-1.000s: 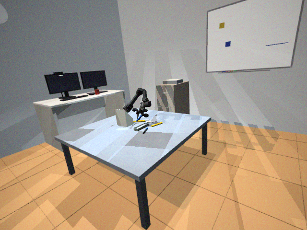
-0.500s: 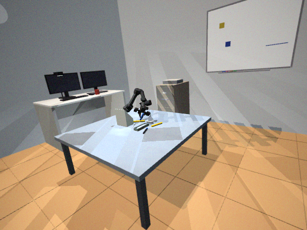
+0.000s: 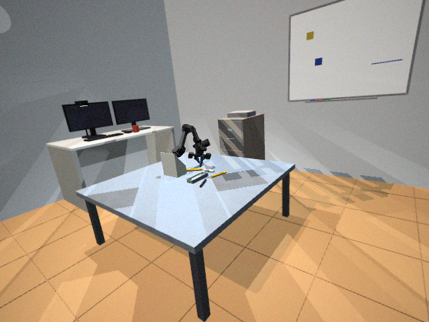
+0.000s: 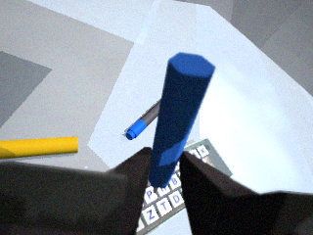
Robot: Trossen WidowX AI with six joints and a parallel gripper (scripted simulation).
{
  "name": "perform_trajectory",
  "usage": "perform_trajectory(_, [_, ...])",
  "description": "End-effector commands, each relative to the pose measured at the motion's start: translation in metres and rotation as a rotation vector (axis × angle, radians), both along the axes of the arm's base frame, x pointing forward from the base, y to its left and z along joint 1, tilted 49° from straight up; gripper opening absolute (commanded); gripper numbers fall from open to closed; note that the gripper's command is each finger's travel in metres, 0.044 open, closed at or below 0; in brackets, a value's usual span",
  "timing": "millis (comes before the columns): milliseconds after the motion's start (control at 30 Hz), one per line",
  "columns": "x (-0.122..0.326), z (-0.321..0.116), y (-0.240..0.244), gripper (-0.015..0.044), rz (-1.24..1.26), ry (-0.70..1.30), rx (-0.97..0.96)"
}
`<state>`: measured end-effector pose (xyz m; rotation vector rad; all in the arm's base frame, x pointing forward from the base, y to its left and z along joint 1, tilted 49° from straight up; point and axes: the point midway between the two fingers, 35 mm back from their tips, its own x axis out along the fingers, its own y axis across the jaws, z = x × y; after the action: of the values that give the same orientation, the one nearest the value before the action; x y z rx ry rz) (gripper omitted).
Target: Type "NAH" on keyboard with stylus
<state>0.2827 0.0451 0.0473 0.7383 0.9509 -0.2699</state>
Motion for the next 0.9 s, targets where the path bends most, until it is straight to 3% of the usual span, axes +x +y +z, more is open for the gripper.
perform_trajectory(0, [-0.004,0.006,0.004,0.0,-0.034,-0.055,0.035])
perform_trajectory(367, [-0.013,0.021,0.017,0.0,-0.097,-0.182,0.149])
perform_trajectory(867, [-0.016,-0.002,0.043,0.0,-0.097,-0.181,0.151])
